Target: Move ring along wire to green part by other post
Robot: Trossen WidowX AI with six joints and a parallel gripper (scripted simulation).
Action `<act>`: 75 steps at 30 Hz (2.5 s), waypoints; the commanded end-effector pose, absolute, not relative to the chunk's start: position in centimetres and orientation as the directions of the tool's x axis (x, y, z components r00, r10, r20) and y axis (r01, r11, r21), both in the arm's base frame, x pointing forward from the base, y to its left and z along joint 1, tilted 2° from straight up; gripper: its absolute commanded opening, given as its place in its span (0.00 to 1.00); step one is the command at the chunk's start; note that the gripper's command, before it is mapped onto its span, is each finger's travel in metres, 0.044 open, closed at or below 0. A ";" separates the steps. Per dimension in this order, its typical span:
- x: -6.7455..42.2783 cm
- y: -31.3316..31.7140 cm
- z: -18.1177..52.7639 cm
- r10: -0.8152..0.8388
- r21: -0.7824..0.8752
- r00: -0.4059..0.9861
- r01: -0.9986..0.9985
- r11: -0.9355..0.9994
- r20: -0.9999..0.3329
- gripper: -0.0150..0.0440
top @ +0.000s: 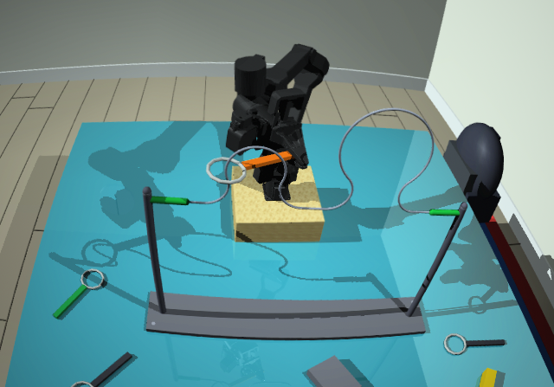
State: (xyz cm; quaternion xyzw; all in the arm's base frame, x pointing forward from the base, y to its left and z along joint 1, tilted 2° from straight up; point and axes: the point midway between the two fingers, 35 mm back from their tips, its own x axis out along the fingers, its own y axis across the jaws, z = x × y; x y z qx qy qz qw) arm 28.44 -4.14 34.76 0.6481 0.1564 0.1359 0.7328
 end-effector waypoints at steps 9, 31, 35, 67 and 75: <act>28.5 -4.5 33.6 0.367 0.935 0.916 0.026 0.353 -0.164 0.00; 28.4 -6.2 31.0 0.222 0.671 0.907 0.084 0.737 -0.358 0.00; 28.3 -6.6 30.6 0.186 0.605 0.904 0.094 0.791 -0.384 0.00; 27.9 -10.8 29.2 -0.155 -0.043 0.872 0.153 0.987 -0.464 0.00; 27.8 -11.9 29.3 -0.242 -0.214 0.863 0.160 0.964 -0.444 0.00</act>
